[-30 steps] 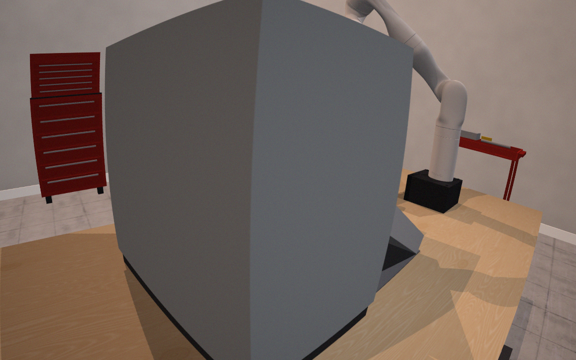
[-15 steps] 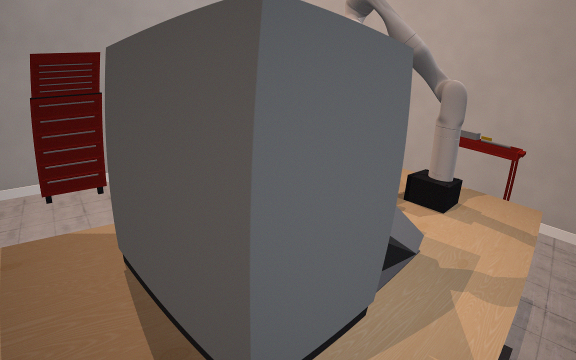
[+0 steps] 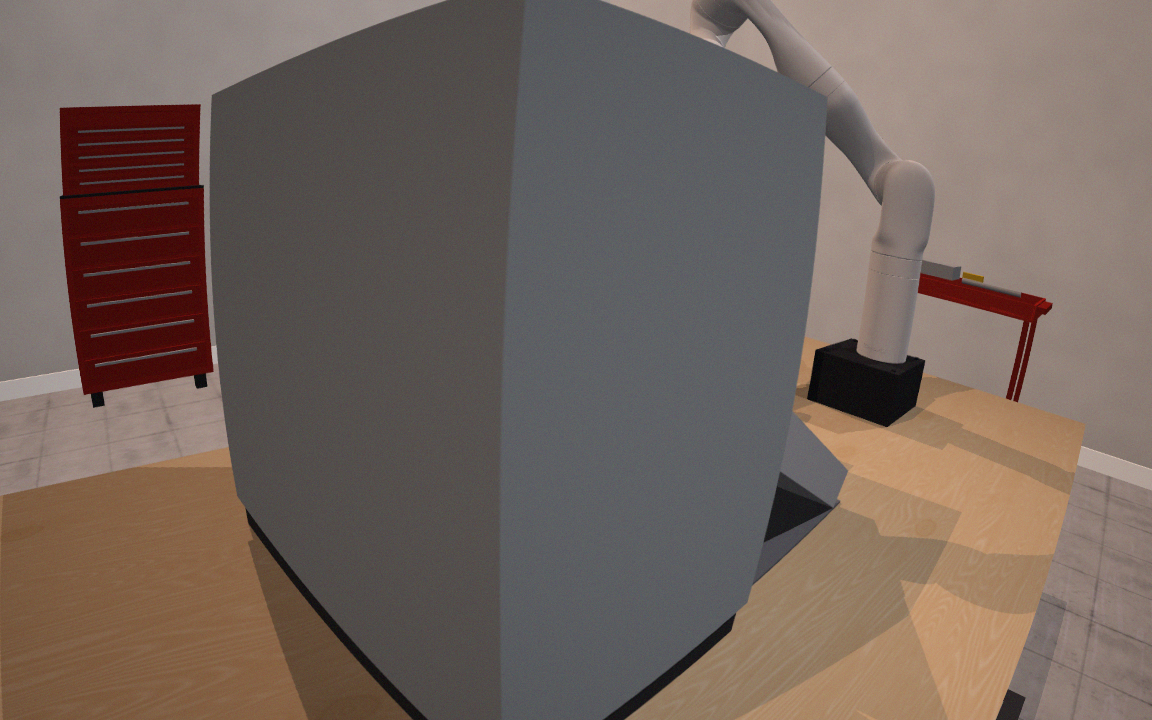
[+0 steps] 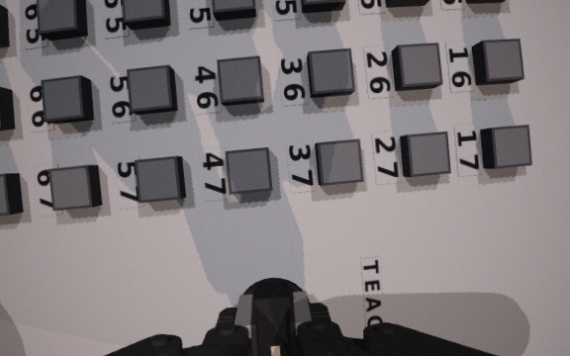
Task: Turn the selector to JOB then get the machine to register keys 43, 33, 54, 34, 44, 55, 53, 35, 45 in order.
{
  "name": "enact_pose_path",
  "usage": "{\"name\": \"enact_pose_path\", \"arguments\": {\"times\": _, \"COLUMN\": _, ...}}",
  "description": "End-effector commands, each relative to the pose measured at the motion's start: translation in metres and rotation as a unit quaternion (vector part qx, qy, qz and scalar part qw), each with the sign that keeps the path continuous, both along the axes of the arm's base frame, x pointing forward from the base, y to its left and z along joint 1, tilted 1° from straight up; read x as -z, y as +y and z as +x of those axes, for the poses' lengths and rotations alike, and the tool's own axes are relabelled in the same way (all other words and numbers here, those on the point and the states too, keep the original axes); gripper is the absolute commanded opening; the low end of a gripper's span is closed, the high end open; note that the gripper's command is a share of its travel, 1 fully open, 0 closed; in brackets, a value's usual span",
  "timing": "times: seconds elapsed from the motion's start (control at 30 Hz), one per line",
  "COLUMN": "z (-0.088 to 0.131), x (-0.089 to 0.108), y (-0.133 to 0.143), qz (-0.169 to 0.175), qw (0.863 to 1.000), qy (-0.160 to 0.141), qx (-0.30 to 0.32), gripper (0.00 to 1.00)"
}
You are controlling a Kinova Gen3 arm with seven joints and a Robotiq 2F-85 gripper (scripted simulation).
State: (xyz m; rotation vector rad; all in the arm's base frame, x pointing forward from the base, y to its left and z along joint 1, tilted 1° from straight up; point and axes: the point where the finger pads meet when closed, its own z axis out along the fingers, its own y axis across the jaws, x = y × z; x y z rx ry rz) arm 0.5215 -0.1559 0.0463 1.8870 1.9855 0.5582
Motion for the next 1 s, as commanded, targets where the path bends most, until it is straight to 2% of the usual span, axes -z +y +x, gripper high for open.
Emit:
{"name": "enact_pose_path", "arguments": {"times": 0.0, "z": 0.0001, "x": -0.0002, "y": -0.0008, "qz": 0.003, "qw": 1.000, "qy": 0.000, "qx": 0.006, "gripper": 0.10}}
{"name": "enact_pose_path", "arguments": {"times": 0.4, "z": 0.0001, "x": -0.0002, "y": -0.0008, "qz": 0.003, "qw": 1.000, "qy": 0.000, "qx": 0.006, "gripper": 0.10}}
{"name": "enact_pose_path", "arguments": {"times": 0.43, "z": 0.0001, "x": -0.0002, "y": -0.0008, "qz": 0.003, "qw": 1.000, "qy": 0.000, "qx": 0.006, "gripper": 0.60}}
{"name": "enact_pose_path", "arguments": {"times": 0.97, "z": 0.0001, "x": -0.0002, "y": -0.0008, "qz": 0.003, "qw": 1.000, "qy": 0.000, "qx": 0.006, "gripper": 0.60}}
